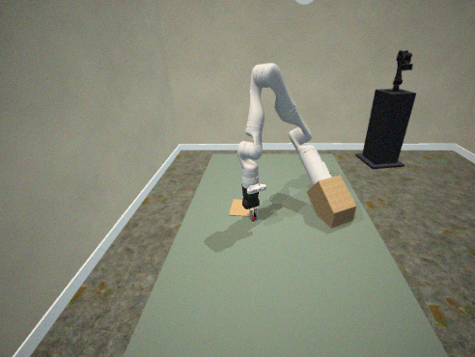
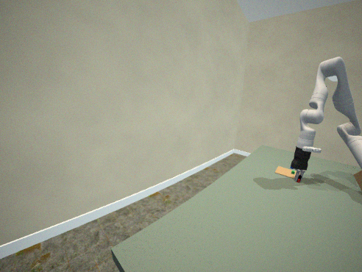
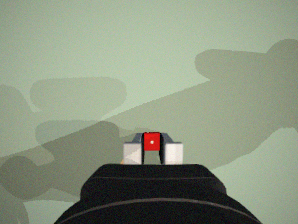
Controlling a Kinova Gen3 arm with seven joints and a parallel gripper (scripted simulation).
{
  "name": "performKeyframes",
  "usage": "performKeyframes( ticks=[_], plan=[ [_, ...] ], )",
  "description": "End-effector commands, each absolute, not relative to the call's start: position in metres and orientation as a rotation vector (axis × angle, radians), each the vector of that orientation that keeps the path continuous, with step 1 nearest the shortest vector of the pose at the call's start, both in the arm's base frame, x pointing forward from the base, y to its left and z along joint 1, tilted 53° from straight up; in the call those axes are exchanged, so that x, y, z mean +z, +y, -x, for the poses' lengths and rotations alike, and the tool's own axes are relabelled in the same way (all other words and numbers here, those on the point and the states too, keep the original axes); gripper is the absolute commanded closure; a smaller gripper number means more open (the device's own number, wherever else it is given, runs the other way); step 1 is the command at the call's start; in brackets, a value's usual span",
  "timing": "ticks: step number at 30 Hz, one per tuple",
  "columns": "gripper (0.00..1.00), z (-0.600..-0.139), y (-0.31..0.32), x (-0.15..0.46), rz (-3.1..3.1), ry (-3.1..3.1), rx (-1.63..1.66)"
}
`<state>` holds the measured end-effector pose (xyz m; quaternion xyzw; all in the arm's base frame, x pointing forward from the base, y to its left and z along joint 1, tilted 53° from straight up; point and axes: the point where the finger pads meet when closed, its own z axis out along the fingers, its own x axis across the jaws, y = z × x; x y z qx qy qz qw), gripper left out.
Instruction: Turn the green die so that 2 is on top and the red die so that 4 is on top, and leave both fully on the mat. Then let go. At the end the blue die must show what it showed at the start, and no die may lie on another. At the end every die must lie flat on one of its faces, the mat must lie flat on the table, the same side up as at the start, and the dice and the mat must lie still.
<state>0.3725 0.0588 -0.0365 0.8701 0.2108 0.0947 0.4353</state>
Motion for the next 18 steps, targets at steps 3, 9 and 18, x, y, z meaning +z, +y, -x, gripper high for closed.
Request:
performKeyframes(
  ticks=[3, 9, 18],
  plan=[
    [0.66, -0.372, 0.061, -0.035, -2.167, 0.526, 0.238],
    [0.66, -0.366, 0.074, -0.024, -2.167, 0.526, 0.238],
    [0.66, -0.348, 0.111, 0.006, -2.167, 0.526, 0.238]
  ],
)
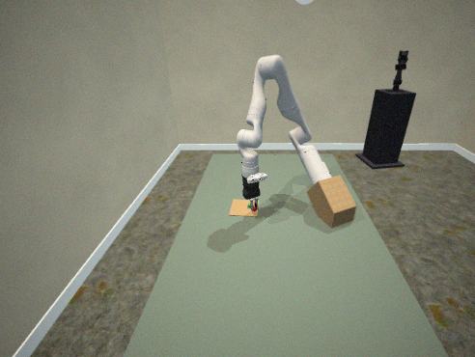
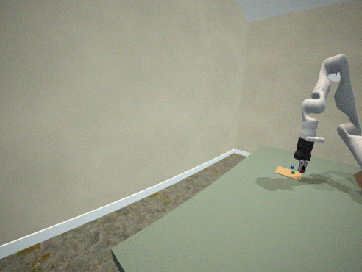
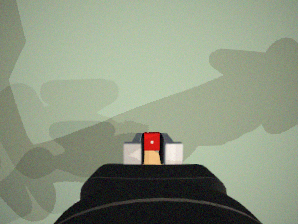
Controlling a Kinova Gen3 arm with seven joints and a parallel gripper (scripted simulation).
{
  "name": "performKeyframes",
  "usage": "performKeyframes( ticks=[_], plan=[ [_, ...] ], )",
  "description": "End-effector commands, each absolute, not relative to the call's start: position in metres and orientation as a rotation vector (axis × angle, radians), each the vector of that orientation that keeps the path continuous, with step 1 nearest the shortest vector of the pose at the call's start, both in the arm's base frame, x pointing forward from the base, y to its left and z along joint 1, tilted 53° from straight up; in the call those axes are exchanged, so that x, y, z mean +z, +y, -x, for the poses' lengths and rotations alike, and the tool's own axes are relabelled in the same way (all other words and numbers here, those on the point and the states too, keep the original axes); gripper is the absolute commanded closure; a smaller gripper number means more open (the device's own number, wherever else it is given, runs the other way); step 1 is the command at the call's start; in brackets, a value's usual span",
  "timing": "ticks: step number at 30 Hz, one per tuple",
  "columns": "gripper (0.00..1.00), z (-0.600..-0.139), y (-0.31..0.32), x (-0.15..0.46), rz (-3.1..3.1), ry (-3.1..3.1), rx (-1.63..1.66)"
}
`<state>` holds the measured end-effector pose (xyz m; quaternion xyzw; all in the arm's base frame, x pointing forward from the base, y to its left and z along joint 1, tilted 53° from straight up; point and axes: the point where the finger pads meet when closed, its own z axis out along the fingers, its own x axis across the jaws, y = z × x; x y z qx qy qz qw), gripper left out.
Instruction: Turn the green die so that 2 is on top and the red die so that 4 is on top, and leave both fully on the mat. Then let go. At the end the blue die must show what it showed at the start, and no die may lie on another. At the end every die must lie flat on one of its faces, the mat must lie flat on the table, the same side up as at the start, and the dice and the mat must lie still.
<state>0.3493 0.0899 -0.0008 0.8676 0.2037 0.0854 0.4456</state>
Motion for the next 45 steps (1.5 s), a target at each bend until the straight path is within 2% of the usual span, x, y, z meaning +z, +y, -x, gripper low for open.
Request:
performKeyframes(
  ticks=[1, 28, 45],
  plan=[
    [0.66, -0.348, 0.111, 0.006, -2.167, 0.526, 0.238],
    [0.66, -0.339, 0.132, 0.023, -2.158, 0.553, 0.223],
    [0.66, -0.358, 0.143, 0.013, -1.949, 1.055, -0.057]
  ],
)
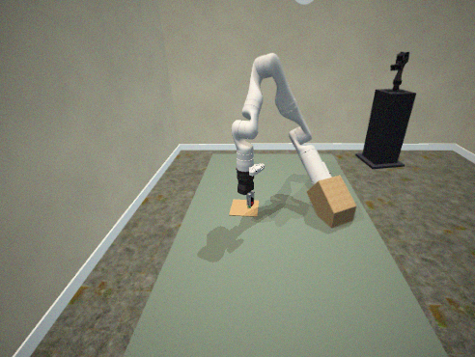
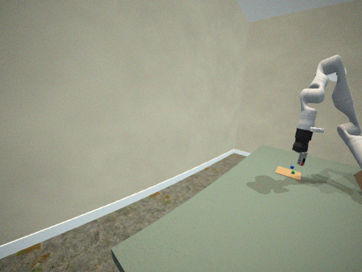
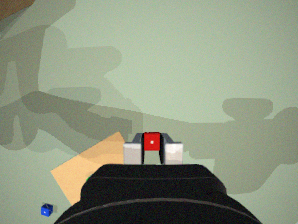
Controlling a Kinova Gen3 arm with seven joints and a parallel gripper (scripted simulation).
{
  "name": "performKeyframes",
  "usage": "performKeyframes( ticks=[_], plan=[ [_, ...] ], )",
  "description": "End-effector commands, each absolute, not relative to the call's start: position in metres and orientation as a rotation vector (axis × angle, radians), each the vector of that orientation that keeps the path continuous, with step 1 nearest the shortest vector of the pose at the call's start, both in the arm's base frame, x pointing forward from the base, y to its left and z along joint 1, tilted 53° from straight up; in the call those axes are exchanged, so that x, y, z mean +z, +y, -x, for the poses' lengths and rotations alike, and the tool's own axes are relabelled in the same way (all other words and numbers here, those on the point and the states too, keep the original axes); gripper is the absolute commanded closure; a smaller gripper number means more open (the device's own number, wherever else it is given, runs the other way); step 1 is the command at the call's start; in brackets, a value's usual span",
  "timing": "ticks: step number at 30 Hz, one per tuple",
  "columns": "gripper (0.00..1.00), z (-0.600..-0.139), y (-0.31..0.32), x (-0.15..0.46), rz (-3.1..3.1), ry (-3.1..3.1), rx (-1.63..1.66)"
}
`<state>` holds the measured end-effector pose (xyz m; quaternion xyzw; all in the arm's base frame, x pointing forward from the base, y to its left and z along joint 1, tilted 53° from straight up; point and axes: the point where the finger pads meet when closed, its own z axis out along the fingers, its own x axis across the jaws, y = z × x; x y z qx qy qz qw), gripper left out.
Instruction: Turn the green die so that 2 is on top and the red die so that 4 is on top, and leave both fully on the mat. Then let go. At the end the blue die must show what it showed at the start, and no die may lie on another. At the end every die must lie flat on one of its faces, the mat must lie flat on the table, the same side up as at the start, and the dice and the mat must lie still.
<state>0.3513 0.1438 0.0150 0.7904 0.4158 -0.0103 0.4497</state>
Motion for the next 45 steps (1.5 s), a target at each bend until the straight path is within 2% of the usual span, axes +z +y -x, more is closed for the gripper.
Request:
performKeyframes(
  ticks=[1, 20, 45],
  plan=[
    [0.66, -0.361, 0.145, 0.012, -1.926, 1.098, -0.081],
    [0.66, -0.387, 0.155, 0.01, -1.682, 1.474, -0.289],
    [0.66, -0.385, 0.154, 0.008, -1.492, 1.449, -0.112]
  ],
)
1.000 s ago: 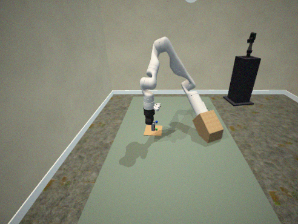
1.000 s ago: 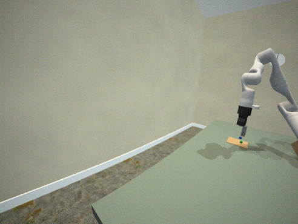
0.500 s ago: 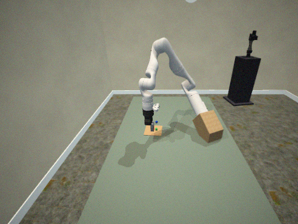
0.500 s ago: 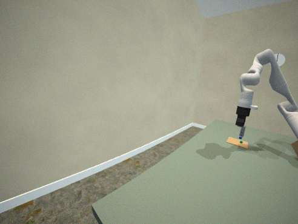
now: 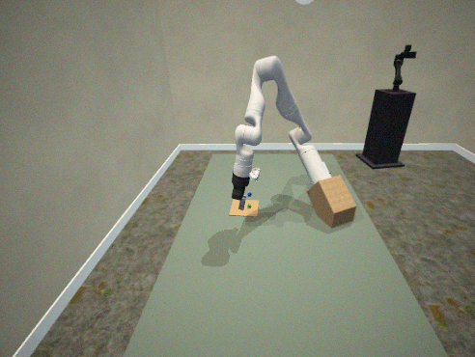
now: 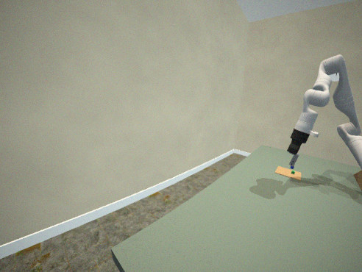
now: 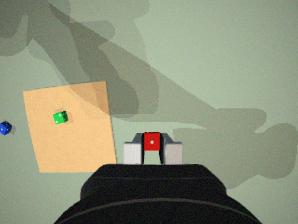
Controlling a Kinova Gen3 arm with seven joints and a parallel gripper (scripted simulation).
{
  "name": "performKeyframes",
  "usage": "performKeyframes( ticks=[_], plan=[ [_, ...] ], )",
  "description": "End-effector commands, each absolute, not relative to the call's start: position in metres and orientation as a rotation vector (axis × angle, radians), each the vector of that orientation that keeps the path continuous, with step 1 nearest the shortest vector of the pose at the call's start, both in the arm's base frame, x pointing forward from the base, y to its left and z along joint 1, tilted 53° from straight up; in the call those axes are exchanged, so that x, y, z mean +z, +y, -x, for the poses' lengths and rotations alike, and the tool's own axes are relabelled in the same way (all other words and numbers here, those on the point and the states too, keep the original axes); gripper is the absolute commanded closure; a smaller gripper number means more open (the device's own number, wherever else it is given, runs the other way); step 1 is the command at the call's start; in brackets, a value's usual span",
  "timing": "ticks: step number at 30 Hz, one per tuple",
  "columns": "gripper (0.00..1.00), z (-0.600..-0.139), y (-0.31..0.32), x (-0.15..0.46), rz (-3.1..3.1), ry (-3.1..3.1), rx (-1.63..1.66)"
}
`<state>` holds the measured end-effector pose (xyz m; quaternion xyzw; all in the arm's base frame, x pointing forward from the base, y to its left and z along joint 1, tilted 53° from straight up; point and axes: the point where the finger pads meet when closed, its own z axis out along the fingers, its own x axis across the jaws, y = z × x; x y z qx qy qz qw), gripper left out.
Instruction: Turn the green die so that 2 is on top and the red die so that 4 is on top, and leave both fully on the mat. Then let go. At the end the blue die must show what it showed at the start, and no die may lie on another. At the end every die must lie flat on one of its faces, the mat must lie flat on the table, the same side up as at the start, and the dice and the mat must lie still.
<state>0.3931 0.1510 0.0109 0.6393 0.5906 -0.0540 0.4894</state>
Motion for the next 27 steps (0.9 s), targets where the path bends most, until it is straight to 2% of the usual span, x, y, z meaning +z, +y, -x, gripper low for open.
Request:
performKeyframes(
  ticks=[1, 27],
  plan=[
    [0.66, -0.3849, 0.1542, 0.0083, -1.469, 1.446, -0.091],
    [0.66, -0.3778, 0.1522, 0.002, -0.859, 1.287, 0.398]
  ],
)
